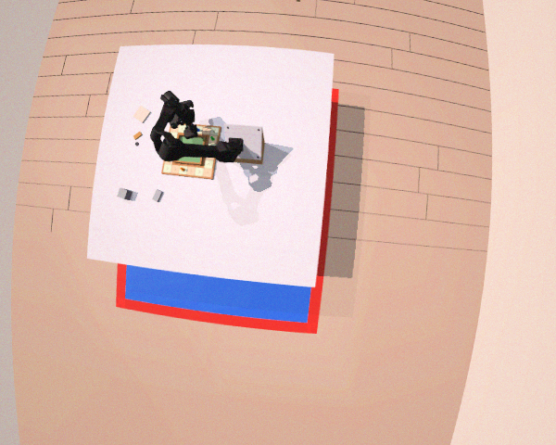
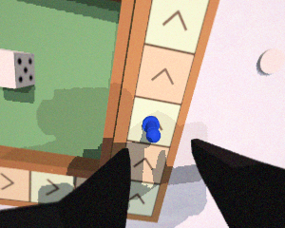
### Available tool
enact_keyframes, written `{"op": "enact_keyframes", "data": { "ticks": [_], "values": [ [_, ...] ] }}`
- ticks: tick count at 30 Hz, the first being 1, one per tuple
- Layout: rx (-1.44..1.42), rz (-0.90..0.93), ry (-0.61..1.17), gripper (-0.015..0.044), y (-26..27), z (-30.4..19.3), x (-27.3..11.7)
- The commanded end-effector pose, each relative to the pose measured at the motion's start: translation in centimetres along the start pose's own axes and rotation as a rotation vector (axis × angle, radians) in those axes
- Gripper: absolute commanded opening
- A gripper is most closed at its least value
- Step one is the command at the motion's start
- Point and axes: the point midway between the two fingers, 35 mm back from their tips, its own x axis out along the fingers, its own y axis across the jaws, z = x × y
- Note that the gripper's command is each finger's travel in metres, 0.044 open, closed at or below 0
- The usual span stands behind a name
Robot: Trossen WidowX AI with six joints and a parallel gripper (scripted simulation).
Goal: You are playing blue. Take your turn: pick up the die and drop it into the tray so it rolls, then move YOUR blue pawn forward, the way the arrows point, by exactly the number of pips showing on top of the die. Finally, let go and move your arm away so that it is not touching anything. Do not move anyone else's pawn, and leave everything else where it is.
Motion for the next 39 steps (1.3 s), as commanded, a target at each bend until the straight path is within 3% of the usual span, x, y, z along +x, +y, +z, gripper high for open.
{"op": "enact_keyframes", "data": {
  "ticks": [1, 29, 34, 39],
  "values": [
    [0.006, 0.010, 0.003, 0.0200, 0.2, -0.2, 0.6],
    [0.006, 0.012, 0.002, 0.0200, 0.3, -0.2, 4.7],
    [0.006, 0.012, 0.002, 0.0069, 0.3, -0.2, 4.7],
    [0.006, 0.012, 0.002, 0.0035, 0.3, -0.2, 4.7]
  ]
}}
